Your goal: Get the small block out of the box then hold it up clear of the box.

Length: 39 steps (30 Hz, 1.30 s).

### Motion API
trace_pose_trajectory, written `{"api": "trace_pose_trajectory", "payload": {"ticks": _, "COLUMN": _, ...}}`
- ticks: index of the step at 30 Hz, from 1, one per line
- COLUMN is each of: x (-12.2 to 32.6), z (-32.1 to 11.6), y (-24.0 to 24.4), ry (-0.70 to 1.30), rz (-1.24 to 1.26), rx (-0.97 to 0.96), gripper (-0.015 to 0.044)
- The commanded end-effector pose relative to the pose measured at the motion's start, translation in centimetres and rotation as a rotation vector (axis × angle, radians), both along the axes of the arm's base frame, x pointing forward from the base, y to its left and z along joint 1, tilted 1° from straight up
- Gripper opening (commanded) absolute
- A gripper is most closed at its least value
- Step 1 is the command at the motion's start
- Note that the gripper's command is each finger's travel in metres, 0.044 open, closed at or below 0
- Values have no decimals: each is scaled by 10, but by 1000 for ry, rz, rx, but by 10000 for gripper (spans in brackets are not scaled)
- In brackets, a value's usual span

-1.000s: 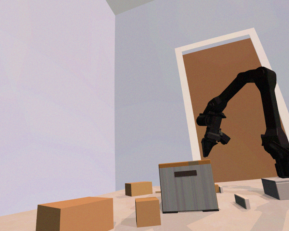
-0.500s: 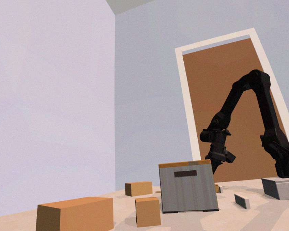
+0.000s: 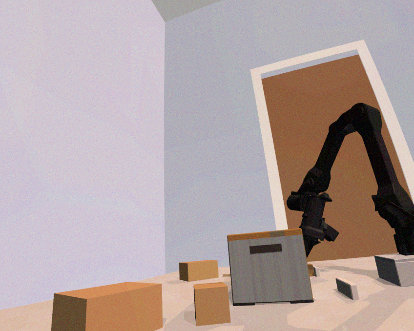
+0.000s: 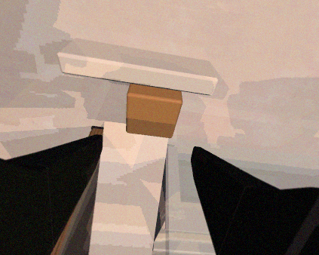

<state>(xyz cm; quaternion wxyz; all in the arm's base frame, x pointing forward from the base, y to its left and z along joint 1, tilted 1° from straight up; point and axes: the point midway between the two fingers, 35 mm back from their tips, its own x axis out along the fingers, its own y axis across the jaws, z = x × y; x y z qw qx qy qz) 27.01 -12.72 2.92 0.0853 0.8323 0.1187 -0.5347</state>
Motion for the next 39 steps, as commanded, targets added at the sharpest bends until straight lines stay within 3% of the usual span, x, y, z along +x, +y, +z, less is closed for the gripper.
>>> {"api": "trace_pose_trajectory", "payload": {"ticks": 1, "x": 1, "z": -6, "y": 0, "ry": -3, "rz": -2, "rx": 4, "gripper": 285}}
{"api": "trace_pose_trajectory", "payload": {"ticks": 22, "x": 0, "z": -37, "y": 0, "ry": -3, "rz": -2, "rx": 4, "gripper": 285}}
{"api": "trace_pose_trajectory", "payload": {"ticks": 30, "x": 0, "z": -37, "y": 0, "ry": -3, "rz": -2, "rx": 4, "gripper": 75}}
{"api": "trace_pose_trajectory", "payload": {"ticks": 35, "x": 1, "z": -28, "y": 0, "ry": -3, "rz": -2, "rx": 4, "gripper": 0}}
{"api": "trace_pose_trajectory", "payload": {"ticks": 39, "x": 2, "z": -3, "y": -1, "ry": -2, "rz": -1, "rx": 3, "gripper": 0}}
